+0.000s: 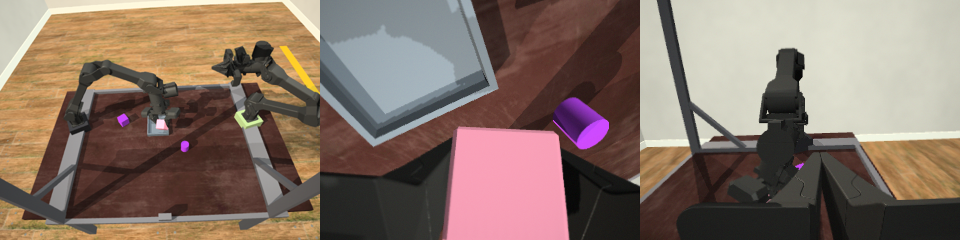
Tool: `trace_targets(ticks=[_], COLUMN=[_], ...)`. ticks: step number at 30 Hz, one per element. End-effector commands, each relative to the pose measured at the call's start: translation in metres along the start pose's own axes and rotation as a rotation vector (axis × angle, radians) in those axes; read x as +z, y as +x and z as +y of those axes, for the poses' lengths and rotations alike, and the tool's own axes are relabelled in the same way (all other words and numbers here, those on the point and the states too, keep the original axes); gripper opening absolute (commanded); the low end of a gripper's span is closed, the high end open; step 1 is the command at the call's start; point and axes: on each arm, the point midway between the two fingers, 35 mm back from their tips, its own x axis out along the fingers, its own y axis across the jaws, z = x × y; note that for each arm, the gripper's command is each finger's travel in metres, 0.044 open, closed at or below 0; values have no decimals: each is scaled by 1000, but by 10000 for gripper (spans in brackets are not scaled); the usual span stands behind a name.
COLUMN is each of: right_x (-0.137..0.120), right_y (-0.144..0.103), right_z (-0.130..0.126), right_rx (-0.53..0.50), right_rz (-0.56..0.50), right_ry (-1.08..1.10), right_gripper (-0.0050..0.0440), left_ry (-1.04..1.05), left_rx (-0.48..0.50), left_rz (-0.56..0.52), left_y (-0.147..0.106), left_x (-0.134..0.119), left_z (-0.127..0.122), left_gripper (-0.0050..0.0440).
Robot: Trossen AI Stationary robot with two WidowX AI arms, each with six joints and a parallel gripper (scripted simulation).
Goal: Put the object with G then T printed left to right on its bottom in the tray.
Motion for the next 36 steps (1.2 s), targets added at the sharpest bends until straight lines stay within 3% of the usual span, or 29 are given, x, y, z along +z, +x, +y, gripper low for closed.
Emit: trace_targets(ticks=[1,23,36], right_x=[-4,-33,-30], right_y=[2,14,14], right_z=[1,7,8], right_rx=[-1,-3,-3], right_rz=[-6,-7,-12], right_ry=[-4,-5,-8], right_gripper=[-50,-50,-50], left_ry=[-48,-410,-431], left_rx=[-27,123,150], left_rz=[23,194,197], left_y=[-20,-35,-29], left_x=[-15,-73,-71], left_z=[-9,12,18], left_gripper=[171,171,171])
